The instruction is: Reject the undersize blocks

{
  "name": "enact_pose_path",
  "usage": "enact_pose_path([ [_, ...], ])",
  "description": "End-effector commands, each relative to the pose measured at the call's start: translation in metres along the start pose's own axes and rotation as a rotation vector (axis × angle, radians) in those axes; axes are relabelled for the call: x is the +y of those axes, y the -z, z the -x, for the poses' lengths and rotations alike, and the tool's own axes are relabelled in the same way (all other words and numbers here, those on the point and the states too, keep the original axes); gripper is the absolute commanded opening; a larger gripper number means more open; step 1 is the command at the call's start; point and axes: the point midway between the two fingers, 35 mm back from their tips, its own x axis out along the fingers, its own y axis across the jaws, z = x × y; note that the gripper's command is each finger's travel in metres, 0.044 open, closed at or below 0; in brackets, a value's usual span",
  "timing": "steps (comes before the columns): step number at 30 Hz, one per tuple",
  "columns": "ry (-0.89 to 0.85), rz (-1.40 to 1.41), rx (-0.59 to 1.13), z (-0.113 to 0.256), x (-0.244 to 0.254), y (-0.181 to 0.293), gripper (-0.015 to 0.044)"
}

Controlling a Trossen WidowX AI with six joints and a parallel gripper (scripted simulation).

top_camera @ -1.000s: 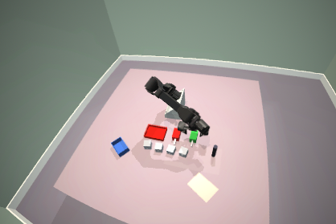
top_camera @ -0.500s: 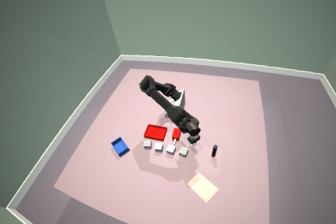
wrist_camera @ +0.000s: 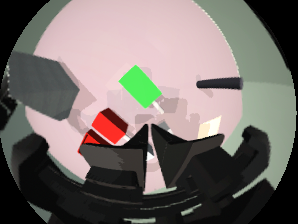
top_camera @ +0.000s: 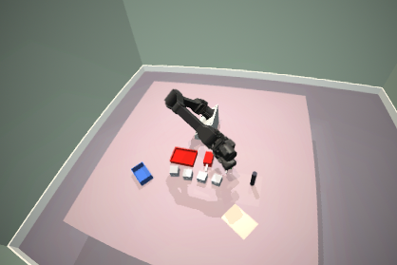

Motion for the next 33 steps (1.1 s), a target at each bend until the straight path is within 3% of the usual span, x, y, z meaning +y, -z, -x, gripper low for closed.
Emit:
enact_pose_path([
  [1, 0.0, 0.004, -0.003, 0.0, 0.0, -0.001, 0.0],
  [8, 0.0, -0.026, -0.003, 0.0, 0.001, 0.001, 0.0],
  [22, -0.001, -0.011, -0.001, 0.0, 0.0, 0.001, 0.0368],
  [24, 0.0, -0.085, -0.001, 0.0, 0.001, 0.004, 0.0325],
  [33, 0.003, -1.075, -0.003, 0.004, 0.007, 0.05, 0.0325],
])
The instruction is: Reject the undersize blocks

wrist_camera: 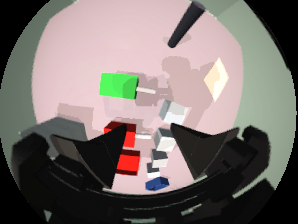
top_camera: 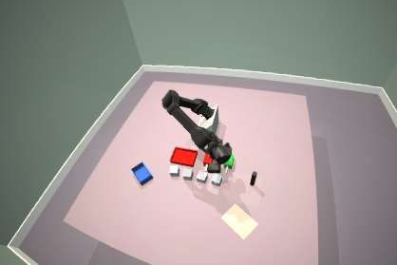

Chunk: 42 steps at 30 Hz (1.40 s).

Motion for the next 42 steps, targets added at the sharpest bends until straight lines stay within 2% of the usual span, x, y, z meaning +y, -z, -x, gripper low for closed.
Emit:
enact_pose_path([
  [1, 0.01, -0.537, -0.002, 0.005, -0.014, 0.025, 0.0325],
  [12, 0.017, -1.773, -0.001, 0.007, -0.035, 0.082, 0.0325],
  [30, 0.057, -3.118, 0.001, 0.008, -0.043, 0.152, 0.0325],
  [42, 0.06, -3.179, 0.0, 0.008, -0.043, 0.154, 0.0325],
])
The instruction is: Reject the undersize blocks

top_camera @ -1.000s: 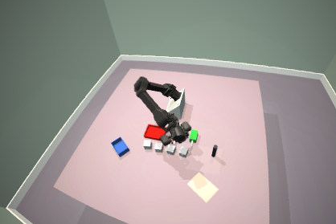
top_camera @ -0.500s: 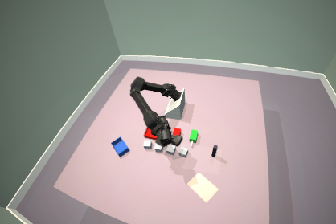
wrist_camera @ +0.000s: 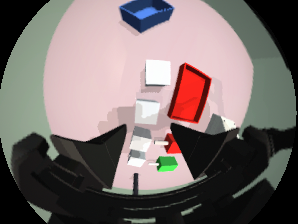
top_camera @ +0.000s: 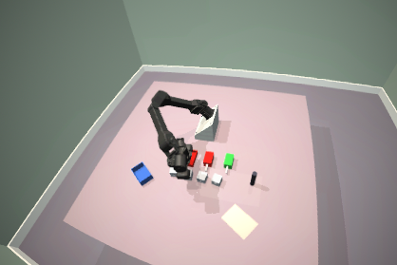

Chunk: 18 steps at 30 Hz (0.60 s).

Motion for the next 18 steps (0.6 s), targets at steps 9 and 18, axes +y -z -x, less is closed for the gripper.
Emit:
enact_pose_path([
  [9, -0.007, -0.106, -0.005, -0.008, 0.003, -0.008, 0.0325],
  [18, -0.007, -0.106, -0.004, -0.023, 0.003, -0.008, 0.0325],
])
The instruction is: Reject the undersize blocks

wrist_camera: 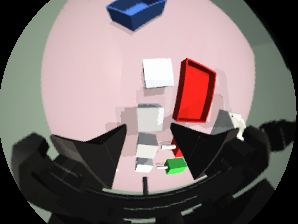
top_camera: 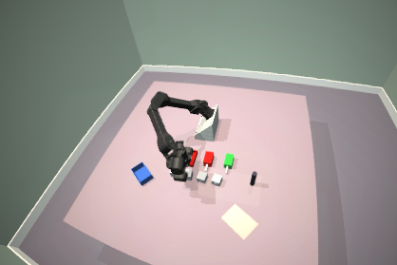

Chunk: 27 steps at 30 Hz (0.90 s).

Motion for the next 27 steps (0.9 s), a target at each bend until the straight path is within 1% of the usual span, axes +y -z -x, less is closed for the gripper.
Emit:
enact_pose_path([
  [1, 0.004, 0.007, -0.004, -0.007, -0.001, 0.001, 0.0325],
  [27, 0.005, 0.007, -0.007, -0.05, -0.003, 0.0, 0.0325],
])
